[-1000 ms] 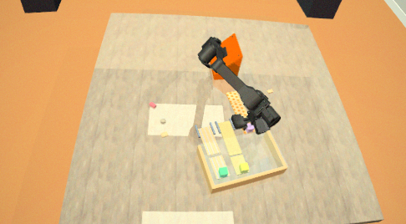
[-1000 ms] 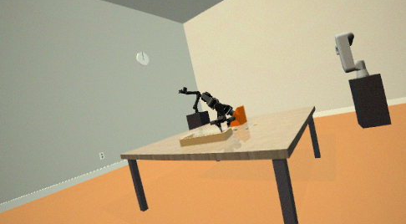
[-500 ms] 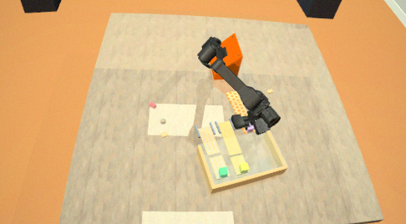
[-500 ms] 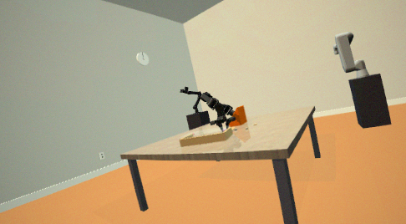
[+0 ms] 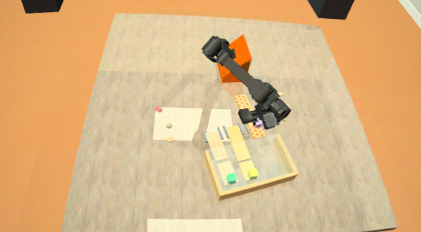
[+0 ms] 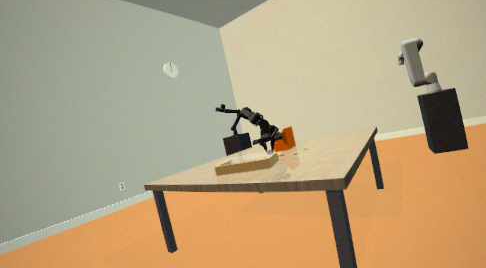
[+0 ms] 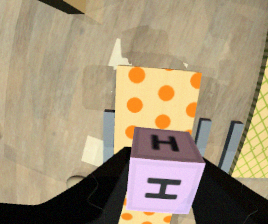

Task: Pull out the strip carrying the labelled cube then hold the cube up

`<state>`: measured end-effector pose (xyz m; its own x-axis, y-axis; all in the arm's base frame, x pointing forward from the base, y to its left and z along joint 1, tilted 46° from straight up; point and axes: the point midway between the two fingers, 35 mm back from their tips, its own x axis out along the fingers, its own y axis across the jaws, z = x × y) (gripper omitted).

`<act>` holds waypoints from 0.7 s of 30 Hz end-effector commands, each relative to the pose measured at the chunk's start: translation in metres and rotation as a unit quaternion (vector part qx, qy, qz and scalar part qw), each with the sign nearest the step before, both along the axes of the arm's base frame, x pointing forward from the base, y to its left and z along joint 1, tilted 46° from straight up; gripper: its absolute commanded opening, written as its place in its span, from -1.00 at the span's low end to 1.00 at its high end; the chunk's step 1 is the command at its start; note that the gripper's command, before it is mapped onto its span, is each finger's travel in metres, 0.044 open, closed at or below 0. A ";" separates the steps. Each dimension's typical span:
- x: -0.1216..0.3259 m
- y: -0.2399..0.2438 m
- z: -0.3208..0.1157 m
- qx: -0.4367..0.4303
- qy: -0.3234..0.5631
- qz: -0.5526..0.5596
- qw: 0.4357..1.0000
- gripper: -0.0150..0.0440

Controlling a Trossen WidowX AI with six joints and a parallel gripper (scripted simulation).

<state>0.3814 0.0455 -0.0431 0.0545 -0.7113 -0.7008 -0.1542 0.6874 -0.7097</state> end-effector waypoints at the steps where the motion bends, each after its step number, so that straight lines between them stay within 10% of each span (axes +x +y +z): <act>1: -0.020 0.005 0.008 0.000 0.005 -0.001 1.000 -0.49; 21: -0.073 0.002 0.016 -0.001 0.007 -0.002 1.000 -0.49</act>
<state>0.3212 0.0492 -0.0269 0.0481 -0.7139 -0.6986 -0.1613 0.6846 -0.7108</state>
